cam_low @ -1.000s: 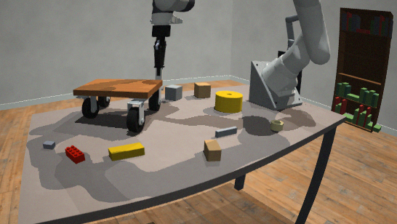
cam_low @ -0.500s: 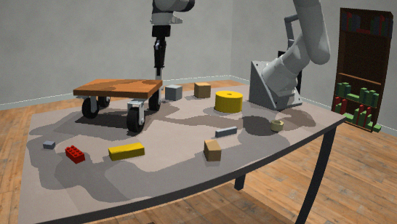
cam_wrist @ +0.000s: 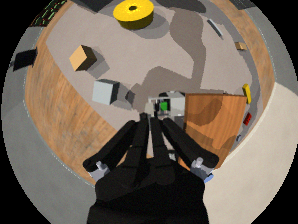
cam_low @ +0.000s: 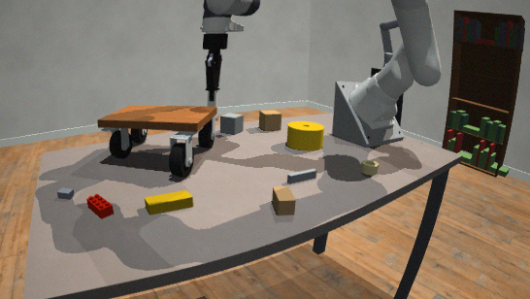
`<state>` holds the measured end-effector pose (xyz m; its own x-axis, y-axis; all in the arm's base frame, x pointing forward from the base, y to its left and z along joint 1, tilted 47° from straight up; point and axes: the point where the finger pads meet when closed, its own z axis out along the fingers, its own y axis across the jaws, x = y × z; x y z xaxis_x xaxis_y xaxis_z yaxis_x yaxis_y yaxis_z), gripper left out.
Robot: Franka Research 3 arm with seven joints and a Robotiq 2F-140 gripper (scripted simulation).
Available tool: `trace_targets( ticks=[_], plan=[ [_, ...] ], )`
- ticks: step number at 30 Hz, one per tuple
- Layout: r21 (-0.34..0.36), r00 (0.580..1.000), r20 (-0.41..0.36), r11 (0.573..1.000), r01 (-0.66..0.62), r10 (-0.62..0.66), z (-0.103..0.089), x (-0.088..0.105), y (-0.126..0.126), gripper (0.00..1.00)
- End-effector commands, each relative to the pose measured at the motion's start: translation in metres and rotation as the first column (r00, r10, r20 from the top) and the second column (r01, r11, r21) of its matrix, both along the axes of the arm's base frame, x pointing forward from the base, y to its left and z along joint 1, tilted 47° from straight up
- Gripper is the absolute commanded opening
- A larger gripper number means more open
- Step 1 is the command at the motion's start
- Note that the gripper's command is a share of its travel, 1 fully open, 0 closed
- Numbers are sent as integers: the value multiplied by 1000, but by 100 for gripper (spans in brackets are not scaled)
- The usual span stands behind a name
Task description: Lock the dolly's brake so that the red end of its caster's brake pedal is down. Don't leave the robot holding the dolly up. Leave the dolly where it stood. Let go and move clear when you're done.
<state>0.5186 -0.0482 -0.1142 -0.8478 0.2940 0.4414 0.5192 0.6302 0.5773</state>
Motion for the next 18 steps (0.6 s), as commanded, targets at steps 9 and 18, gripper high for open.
trace_targets(
  ticks=[9,18],
  plan=[
    [0,1000,3,1000,-2,2,-4,0,6,0],
    [0,1000,3,1000,-2,2,-6,0,7,0]
  ],
)
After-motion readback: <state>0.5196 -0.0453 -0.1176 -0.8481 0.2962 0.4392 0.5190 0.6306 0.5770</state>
